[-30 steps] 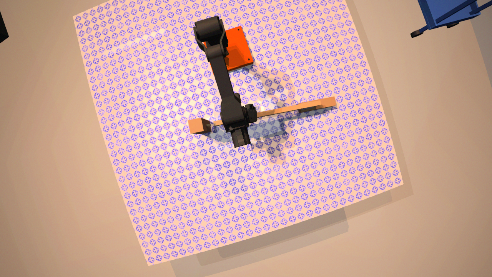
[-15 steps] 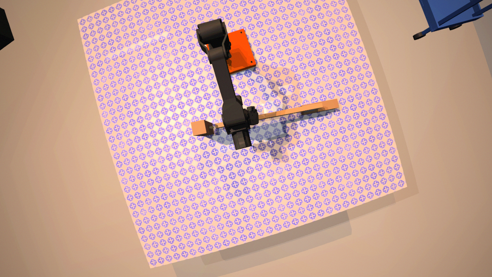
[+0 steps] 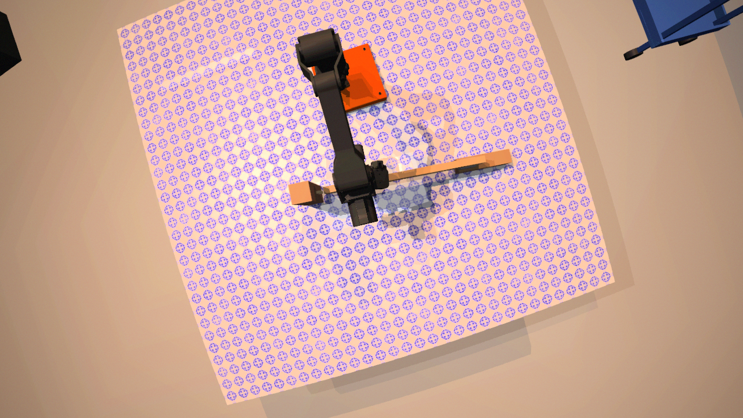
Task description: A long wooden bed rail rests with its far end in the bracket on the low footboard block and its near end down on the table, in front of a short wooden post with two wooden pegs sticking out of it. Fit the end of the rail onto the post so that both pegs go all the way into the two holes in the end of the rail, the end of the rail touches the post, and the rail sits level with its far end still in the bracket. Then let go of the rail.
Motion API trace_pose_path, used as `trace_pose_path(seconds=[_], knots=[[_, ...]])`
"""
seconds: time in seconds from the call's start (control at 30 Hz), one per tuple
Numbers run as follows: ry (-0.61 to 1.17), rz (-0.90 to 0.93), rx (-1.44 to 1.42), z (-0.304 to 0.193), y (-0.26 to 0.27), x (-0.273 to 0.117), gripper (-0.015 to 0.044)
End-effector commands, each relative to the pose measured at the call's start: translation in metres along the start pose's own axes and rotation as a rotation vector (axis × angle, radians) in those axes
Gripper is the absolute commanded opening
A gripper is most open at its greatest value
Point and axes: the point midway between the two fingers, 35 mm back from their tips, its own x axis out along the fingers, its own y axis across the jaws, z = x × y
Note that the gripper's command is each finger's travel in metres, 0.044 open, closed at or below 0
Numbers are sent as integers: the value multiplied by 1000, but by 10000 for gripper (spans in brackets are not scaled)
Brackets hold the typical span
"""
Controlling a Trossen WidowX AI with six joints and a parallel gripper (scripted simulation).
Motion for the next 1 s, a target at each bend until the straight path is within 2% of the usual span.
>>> trace_pose_path(seconds=[0.0,0.97], knots=[[1,-11,-3,-2,-2,-3,0],[2,-11,-2,-10,-3,0,0]])
